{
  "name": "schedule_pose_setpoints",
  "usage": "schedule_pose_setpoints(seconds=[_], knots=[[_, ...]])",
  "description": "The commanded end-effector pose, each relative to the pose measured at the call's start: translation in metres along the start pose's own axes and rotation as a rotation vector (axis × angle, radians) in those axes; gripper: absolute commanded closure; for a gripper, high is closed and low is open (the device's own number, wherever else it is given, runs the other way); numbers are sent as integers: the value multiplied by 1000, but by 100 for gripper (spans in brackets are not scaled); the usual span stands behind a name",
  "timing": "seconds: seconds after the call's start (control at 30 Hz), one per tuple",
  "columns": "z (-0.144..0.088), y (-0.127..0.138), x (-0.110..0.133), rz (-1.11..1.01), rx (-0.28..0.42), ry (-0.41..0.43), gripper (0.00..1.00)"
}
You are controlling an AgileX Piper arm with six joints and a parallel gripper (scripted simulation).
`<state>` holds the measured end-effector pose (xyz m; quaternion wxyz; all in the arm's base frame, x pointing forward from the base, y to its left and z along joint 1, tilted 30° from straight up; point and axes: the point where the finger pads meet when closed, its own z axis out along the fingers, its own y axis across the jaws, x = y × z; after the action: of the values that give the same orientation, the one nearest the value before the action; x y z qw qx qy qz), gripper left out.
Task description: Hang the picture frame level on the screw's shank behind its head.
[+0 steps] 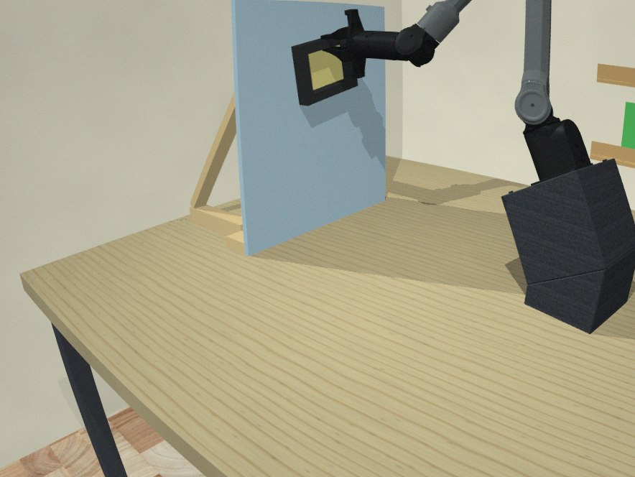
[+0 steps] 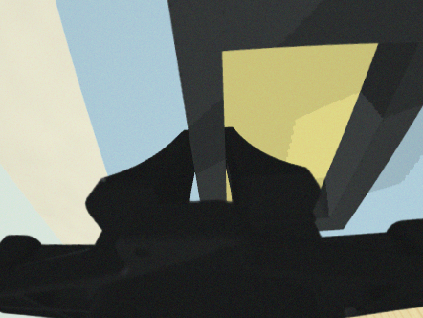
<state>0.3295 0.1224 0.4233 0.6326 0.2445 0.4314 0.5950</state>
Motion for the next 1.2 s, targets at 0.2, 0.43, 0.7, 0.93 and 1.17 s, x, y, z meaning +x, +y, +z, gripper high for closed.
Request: schedule_pose_setpoints(seconds=[0.2,0.43,0.7,0.93,1.17], knots=[[0,1,0,1,-2,0,100],[0,1,0,1,-2,0,100],[0,1,0,1,-2,0,100],[1,2,0,1,-3,-1,100],[1,4,-1,1,-6,-1,100]])
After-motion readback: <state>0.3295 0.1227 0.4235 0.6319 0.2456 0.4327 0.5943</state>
